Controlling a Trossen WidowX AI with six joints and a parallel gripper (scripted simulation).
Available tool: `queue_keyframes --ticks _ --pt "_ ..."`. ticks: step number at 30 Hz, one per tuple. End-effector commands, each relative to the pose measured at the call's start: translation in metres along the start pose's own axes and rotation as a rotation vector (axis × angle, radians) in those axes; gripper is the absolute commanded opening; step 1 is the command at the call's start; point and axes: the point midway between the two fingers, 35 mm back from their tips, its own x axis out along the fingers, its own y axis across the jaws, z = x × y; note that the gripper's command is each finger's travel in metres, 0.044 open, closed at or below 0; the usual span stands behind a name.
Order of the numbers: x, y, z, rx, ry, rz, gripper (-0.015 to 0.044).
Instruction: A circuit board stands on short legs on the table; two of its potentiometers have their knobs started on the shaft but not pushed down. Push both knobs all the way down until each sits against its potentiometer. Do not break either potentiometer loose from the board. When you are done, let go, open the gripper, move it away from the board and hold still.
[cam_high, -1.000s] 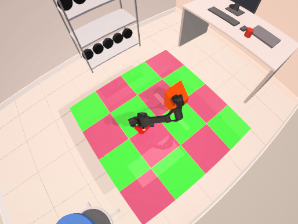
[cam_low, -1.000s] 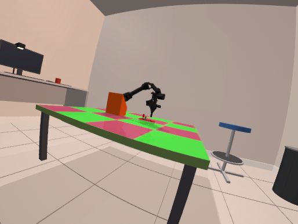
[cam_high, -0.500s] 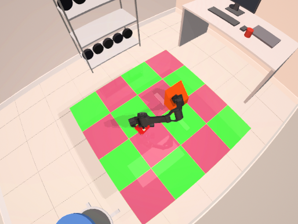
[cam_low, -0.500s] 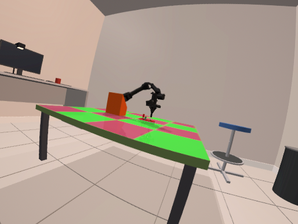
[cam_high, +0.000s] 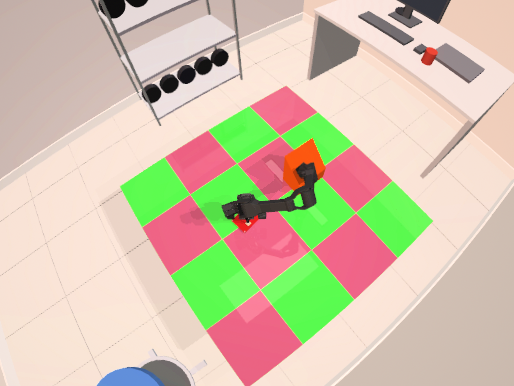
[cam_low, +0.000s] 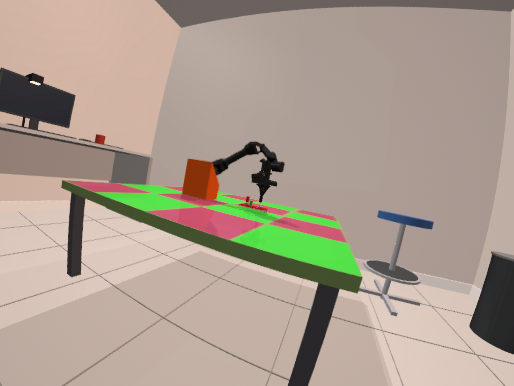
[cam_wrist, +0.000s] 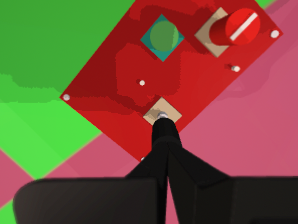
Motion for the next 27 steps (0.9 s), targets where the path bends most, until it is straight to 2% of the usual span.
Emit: queue_keyframes --ticks 1,27 --pt "0.0143 -0.0009 -0.0026 -0.013 -0.005 -0.011 0.0000" --pt "0.0236 -0.0010 -0.0026 -0.013 -0.004 -0.011 0.0000"
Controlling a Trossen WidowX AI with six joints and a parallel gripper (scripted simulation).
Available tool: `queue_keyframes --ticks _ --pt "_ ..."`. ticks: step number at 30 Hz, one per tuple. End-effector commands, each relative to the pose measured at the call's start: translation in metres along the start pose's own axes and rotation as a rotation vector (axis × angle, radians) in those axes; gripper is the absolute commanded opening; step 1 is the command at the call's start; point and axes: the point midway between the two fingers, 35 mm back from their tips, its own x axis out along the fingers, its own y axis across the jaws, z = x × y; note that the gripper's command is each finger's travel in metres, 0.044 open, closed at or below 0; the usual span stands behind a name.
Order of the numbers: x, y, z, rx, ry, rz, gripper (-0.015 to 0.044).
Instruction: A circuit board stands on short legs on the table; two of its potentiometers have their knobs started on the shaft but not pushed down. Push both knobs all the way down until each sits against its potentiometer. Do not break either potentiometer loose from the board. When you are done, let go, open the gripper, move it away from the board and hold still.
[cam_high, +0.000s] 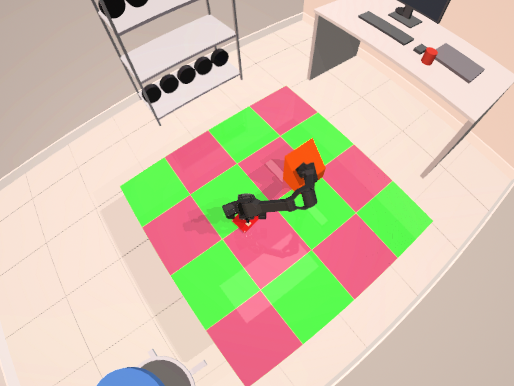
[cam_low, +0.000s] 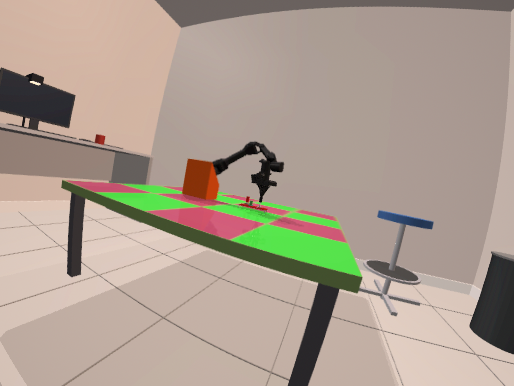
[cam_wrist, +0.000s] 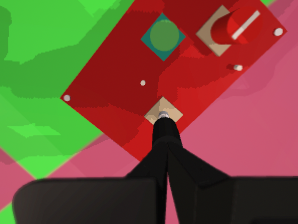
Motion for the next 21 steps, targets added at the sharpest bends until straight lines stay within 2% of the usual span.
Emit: queue_keyframes --ticks 1,21 --pt "0.0212 -0.0014 -0.0039 -0.026 -0.010 -0.021 0.0000" --pt "0.0311 -0.0017 -0.0038 -0.026 -0.009 -0.021 0.0000"
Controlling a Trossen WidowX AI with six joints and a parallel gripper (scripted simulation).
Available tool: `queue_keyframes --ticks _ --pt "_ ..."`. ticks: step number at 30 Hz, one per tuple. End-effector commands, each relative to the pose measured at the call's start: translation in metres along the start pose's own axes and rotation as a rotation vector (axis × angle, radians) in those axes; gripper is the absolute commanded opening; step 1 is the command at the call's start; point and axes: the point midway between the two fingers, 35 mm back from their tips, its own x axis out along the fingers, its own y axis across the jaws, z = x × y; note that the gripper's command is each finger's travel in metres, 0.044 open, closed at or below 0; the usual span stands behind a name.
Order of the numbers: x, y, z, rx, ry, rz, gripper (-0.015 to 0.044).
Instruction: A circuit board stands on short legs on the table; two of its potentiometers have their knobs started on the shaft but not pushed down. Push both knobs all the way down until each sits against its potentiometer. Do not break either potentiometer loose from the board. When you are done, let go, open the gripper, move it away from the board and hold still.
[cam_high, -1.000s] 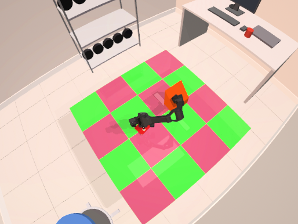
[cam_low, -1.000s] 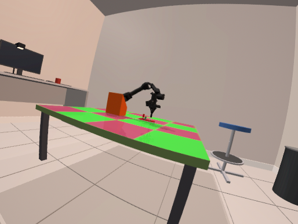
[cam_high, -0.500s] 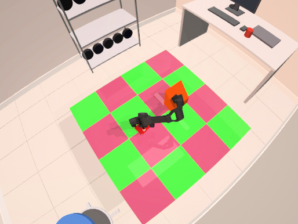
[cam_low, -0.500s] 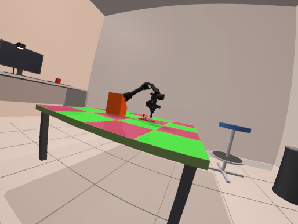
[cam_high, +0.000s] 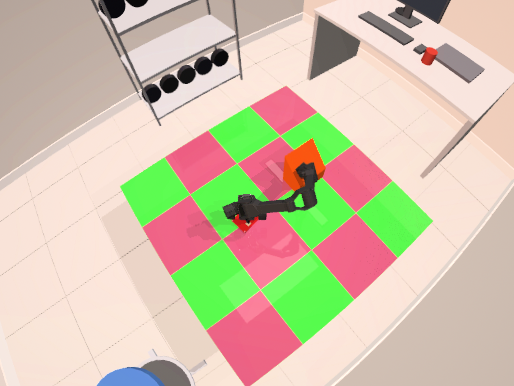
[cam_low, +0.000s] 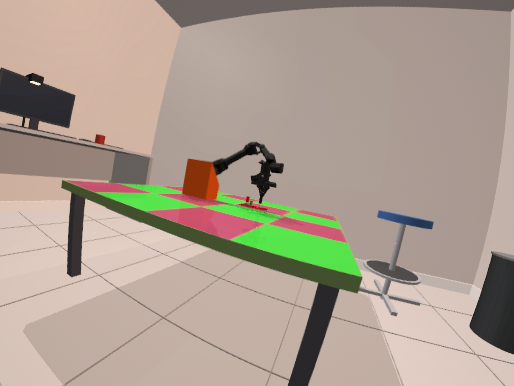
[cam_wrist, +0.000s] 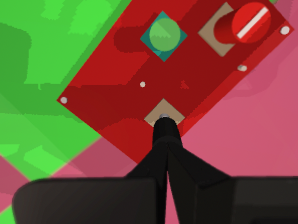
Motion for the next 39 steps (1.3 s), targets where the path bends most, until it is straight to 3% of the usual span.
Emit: queue_keyframes --ticks 1,39 --pt "0.0242 -0.0018 -0.0035 -0.029 -0.011 -0.027 0.0000" --pt "0.0309 -0.0020 -0.0034 -0.029 -0.011 -0.027 0.0000"
